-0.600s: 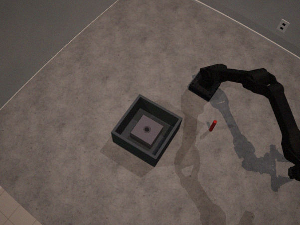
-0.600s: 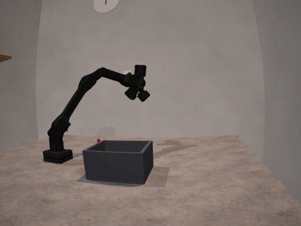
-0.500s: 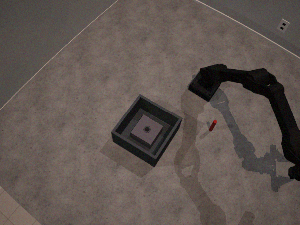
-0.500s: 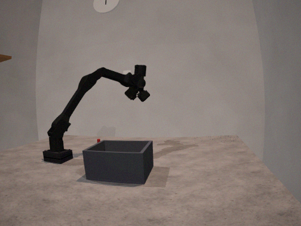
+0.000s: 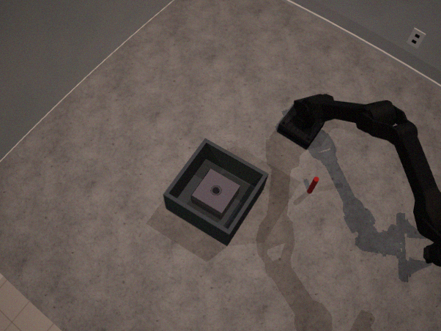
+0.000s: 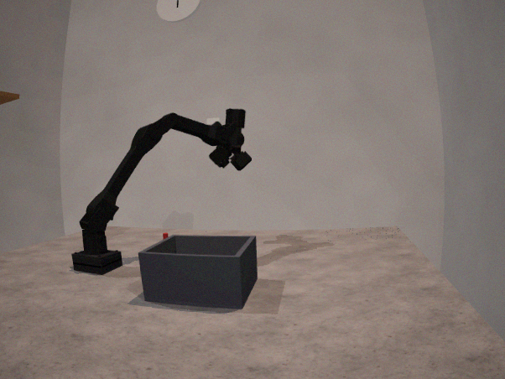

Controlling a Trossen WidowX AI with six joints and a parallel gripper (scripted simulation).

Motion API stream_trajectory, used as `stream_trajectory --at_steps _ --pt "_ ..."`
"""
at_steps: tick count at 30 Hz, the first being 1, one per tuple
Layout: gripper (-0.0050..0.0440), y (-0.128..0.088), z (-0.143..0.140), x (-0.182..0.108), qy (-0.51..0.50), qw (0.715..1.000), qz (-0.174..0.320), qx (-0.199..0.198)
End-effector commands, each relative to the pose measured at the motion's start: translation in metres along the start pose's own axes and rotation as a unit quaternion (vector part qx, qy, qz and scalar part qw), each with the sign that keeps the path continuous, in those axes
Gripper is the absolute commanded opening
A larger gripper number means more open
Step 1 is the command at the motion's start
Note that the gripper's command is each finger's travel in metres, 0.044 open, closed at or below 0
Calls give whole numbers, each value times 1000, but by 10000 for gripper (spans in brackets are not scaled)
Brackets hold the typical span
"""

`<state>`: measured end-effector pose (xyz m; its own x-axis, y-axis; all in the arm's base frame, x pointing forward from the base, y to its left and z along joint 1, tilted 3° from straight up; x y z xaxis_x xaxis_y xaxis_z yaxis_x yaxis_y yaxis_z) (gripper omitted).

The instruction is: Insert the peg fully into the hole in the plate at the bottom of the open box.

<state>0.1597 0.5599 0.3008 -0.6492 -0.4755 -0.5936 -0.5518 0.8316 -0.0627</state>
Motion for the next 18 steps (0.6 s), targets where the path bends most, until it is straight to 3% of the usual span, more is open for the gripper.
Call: stream_trajectory --at_steps 1,3,8,14,16,18 --pt "440 -5 2 -1 44 999 6 12" --pt "440 -19 7 -1 164 985 25 44" --pt "440 -43 16 2 321 941 62 89" --pt "440 -67 24 9 484 859 110 123" --pt "440 -67 24 9 484 859 110 123" --pt "440 -80 28 15 564 802 139 135"
Point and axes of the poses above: the point midway between the two fingers, 35 mm back from their tips, its own y axis out along the fingers, its own z axis across the jaws, x = y × z, the point moved 1 cm from there along -y, back along the fingers, and after that the axes turned 4 degrees about y, right-handed, at the moved point
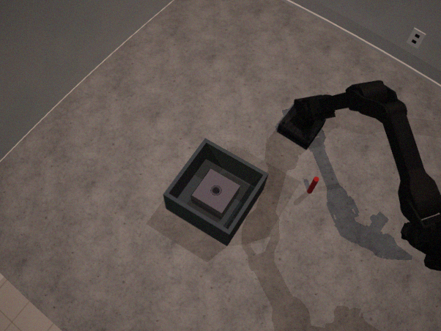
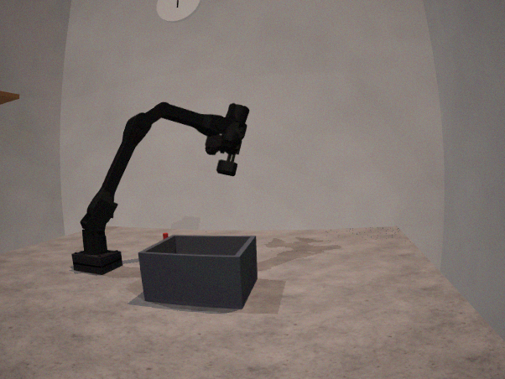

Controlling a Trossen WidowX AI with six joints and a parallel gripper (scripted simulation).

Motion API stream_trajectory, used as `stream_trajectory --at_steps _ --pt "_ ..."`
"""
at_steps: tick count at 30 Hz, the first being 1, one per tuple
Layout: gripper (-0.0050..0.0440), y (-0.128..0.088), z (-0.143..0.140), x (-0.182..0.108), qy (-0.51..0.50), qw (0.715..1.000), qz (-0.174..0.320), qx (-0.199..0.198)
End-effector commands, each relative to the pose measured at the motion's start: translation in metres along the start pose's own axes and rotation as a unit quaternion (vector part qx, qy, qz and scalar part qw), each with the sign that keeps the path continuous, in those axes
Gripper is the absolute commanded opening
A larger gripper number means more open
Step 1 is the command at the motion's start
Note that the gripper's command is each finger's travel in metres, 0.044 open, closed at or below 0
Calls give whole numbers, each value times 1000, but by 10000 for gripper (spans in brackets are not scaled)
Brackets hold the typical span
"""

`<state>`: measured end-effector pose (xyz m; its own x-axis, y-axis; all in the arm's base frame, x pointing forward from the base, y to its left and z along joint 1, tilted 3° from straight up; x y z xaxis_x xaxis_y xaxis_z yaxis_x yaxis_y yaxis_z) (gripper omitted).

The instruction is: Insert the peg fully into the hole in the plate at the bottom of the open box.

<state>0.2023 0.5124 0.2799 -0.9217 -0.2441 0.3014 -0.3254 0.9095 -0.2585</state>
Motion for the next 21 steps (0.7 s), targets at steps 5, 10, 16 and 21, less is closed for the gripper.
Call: stream_trajectory --at_steps 5,10,16,21 --pt "440 -38 24 -8 265 960 86 30" --pt "440 -59 40 -11 404 904 135 32" --pt "440 -77 55 -11 529 830 176 23" --pt "440 -105 79 -9 648 724 237 8"
Point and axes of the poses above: the point midway between the two fingers, 35 mm back from their tips, its own y axis out along the fingers, its own z axis across the jaws, x = y × z, the point moved 1 cm from there along -y, back along the fingers, and after that the axes turned 4 degrees about y, right-handed, at the moved point
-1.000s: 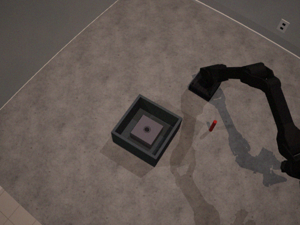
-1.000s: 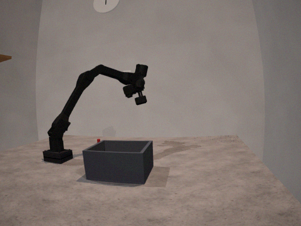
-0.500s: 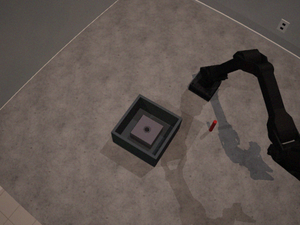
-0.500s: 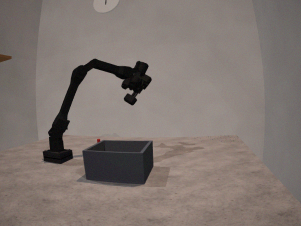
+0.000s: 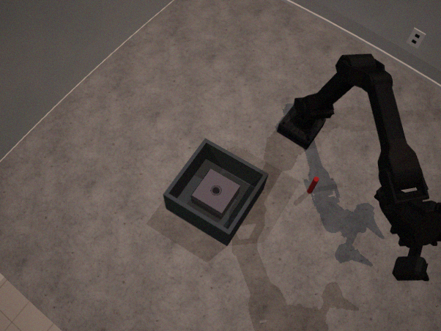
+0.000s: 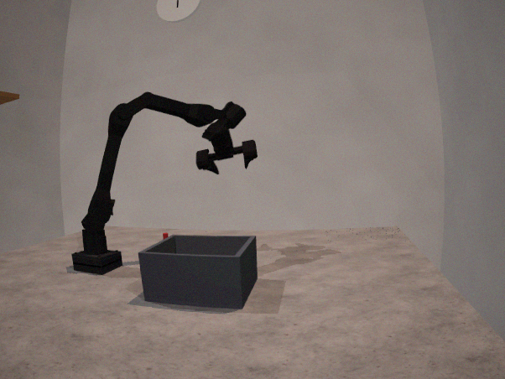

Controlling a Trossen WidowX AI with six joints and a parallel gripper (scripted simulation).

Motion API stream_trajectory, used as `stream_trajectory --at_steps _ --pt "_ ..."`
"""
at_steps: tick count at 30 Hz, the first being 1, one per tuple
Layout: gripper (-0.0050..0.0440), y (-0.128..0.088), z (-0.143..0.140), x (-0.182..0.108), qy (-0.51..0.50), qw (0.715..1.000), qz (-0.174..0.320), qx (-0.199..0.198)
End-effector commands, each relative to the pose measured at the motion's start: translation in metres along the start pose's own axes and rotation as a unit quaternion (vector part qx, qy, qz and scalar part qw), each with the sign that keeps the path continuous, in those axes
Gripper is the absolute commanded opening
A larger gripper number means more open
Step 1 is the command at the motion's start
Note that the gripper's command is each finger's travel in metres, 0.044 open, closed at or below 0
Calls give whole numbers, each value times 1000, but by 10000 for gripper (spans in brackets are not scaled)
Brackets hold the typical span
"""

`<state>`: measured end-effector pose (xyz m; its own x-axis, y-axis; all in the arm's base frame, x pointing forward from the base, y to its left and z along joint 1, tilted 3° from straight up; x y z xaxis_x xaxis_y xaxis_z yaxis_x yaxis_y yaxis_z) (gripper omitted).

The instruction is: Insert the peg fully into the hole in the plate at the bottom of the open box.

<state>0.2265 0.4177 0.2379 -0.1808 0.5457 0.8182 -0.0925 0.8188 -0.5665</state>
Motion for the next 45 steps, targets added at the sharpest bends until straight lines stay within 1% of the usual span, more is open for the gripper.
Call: stream_trajectory --at_steps 1,5,9,11,12,13,15,20,26,28,29,30,37,43,45 --pt "440 -21 5 -24 141 989 44 -23" --pt "440 -34 10 -43 253 964 76 -44" --pt "440 -49 18 -63 362 924 106 -70" --pt "440 -49 18 -63 362 924 106 -70" --pt "440 -52 20 -68 412 901 111 -81" --pt "440 -60 25 -79 447 881 126 -95" --pt "440 -69 30 -89 496 850 140 -113" --pt "440 -88 44 -114 607 761 164 -159" --pt "440 -112 63 -142 715 638 181 -220" --pt "440 -112 63 -142 715 638 181 -220" --pt "440 -116 67 -146 747 596 177 -235" --pt "440 -124 75 -156 764 563 185 -255" --pt "440 -154 103 -186 838 391 182 -334" --pt "440 -176 126 -208 870 241 161 -398" --pt "440 -176 126 -208 870 241 161 -398"
Point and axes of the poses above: the point midway between the two fingers, 35 mm back from their tips, its own y axis out along the fingers, its own z axis across the jaws, x = y × z, the point moved 1 cm from there along -y, back along the fingers, and after that the axes turned 4 degrees about y, right-handed, at the moved point
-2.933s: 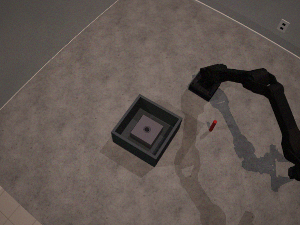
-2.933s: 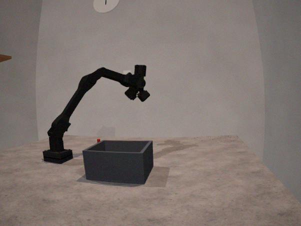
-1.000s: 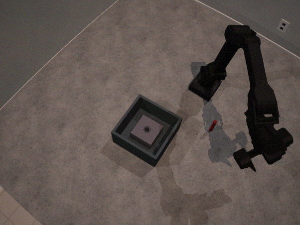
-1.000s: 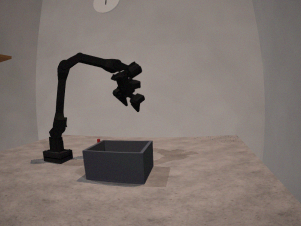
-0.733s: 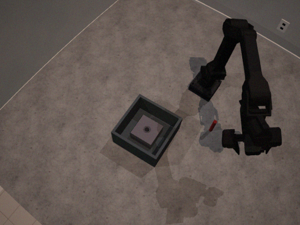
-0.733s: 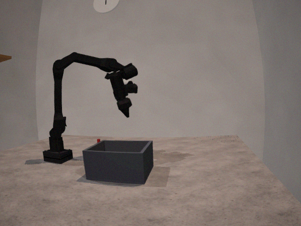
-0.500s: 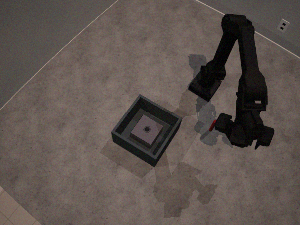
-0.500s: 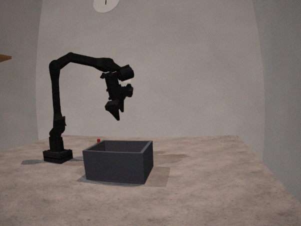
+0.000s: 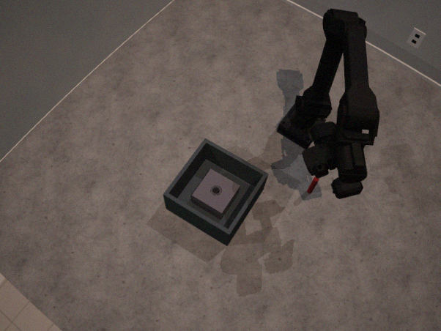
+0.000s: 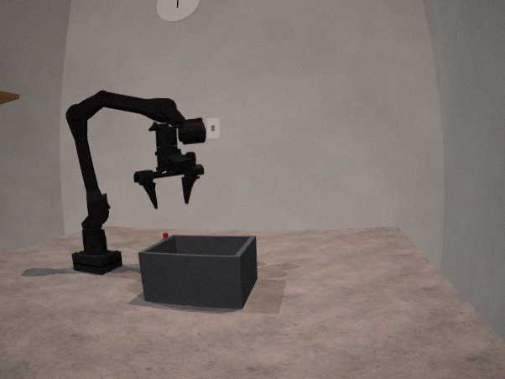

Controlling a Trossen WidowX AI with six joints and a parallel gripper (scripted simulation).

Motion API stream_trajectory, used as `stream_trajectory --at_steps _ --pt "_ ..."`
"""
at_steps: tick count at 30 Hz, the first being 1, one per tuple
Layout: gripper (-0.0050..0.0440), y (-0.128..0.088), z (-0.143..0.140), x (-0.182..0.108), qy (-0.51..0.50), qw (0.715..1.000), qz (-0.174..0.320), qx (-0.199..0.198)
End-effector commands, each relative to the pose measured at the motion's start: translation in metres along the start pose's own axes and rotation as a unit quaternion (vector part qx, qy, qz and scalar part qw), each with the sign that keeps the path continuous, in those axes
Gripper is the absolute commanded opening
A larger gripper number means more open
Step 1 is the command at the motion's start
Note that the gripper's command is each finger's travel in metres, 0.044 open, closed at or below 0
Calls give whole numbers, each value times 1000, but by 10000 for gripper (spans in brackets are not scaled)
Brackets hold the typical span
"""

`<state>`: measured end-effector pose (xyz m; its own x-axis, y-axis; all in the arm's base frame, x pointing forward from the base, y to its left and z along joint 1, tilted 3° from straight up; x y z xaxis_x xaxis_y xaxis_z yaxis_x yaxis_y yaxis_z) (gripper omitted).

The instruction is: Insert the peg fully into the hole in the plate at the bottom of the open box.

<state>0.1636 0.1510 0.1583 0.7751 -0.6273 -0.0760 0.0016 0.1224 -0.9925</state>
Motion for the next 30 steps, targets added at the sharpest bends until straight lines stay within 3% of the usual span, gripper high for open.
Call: stream_trajectory --at_steps 1,10,15,30 --pt "440 1 -19 4 91 995 -15 -23" --pt "440 2 -24 5 107 994 -19 -28" --pt "440 35 -25 6 107 994 -19 -28" --pt "440 52 -27 6 107 994 -19 -28"
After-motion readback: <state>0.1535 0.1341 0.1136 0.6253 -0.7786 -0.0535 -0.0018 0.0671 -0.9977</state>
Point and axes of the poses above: the point midway between the two fingers, 35 mm back from their tips, its own y axis out along the fingers, its own z axis across the jaws, x = y × z, the point moved 1 cm from there along -y, back along the fingers, and after that the axes turned 4 degrees about y, right-handed, at the moved point
